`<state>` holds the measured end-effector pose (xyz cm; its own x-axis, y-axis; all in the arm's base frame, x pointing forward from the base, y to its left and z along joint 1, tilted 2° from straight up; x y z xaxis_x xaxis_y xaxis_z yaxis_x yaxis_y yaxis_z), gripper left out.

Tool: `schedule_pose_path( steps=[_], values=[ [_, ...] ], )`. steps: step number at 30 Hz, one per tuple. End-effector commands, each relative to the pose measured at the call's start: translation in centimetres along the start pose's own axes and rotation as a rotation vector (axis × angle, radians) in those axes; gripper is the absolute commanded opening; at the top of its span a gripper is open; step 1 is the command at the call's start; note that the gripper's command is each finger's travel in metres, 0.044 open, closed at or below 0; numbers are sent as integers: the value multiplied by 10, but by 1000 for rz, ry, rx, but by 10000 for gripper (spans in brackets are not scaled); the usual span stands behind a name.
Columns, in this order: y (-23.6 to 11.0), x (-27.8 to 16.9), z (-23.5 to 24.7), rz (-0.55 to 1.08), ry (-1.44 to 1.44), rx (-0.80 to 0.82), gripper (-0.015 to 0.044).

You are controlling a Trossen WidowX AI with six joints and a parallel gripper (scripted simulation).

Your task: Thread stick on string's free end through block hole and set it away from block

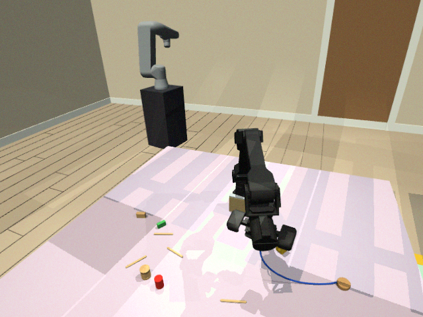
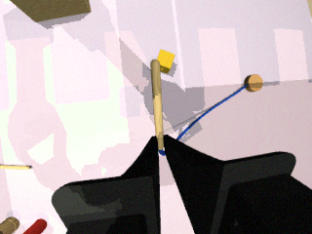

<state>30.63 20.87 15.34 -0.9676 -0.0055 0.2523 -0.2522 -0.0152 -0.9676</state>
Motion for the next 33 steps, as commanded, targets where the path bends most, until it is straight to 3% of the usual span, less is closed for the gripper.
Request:
schedule_pose_path(
  steps=[1, 9, 33],
  values=[
    [-1, -3, 1, 3, 111, -39, 0],
    [-4, -11, 3, -7, 389, -129, 0],
    [10, -11, -4, 52, 379, -110, 0]
  ],
)
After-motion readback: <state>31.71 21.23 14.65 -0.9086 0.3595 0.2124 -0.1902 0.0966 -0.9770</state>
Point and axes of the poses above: the point midway between the two fingers, 35 mm back from their tips, its own y axis out along the fingers, its own z axis across the jaws, x = y × z, the point moved 5 cm from there along -y, back along the fingers, and after that the axes turned 3 degrees about y, right-handed, at the moved point
